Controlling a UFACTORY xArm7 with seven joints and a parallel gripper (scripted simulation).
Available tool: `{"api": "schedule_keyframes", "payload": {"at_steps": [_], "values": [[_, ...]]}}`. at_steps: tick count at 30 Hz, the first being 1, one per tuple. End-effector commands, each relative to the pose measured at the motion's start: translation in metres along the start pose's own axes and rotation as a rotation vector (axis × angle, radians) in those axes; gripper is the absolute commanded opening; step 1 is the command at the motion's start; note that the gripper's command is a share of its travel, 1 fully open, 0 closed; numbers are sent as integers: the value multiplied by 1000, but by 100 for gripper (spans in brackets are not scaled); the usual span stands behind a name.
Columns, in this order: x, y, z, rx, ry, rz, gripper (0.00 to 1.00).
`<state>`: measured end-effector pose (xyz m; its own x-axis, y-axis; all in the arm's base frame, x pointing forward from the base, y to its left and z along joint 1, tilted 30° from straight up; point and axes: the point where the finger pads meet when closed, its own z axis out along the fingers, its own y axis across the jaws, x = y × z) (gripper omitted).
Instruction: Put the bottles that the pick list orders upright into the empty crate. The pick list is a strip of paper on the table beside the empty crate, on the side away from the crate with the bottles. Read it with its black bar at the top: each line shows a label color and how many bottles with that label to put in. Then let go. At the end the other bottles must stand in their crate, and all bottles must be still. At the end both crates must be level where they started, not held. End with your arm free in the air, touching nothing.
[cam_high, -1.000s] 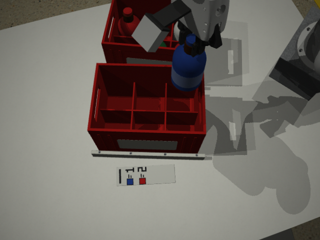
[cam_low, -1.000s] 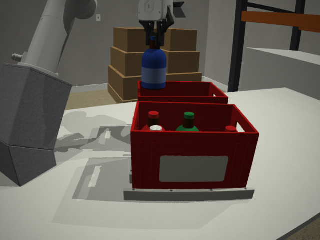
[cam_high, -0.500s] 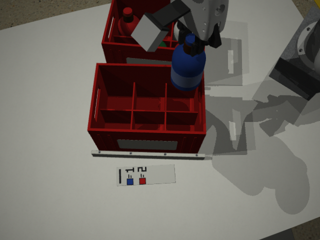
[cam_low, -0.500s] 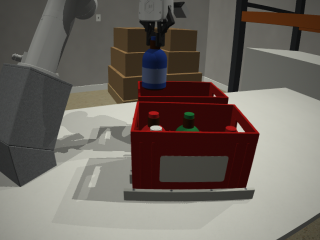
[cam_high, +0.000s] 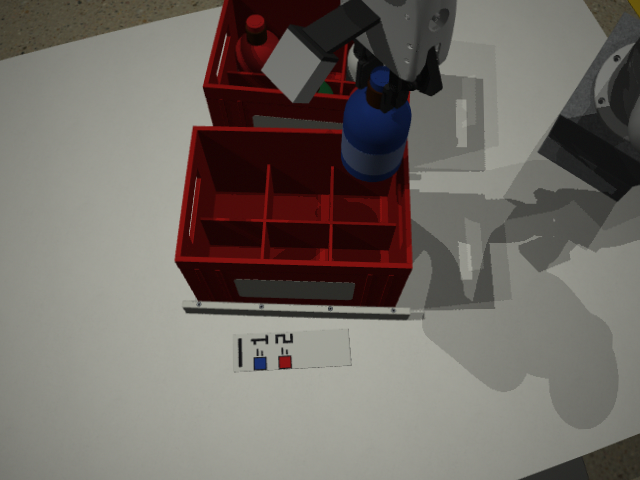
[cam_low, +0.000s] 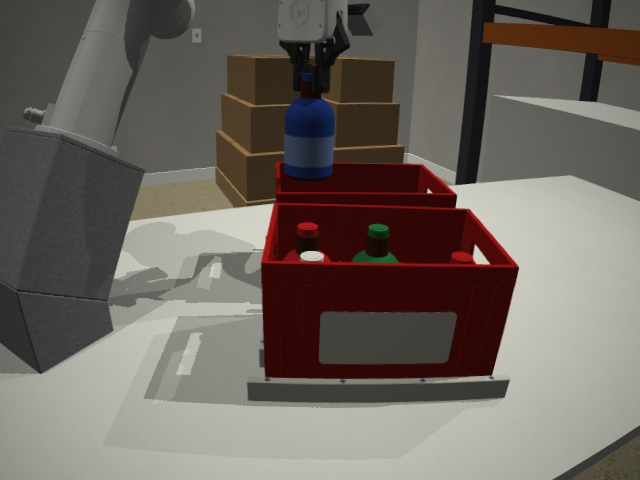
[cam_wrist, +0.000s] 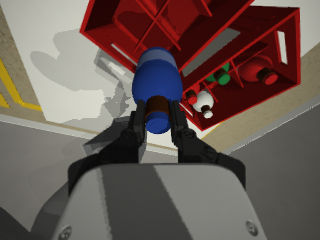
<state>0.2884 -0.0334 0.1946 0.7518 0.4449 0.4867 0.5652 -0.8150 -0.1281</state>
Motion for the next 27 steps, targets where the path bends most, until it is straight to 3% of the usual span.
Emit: {"api": "schedule_keyframes", "payload": {"at_steps": [1,27], "values": [[1,1,-1,-3,2,-1,0],[1,1,14,-3,2,0,0]]}}
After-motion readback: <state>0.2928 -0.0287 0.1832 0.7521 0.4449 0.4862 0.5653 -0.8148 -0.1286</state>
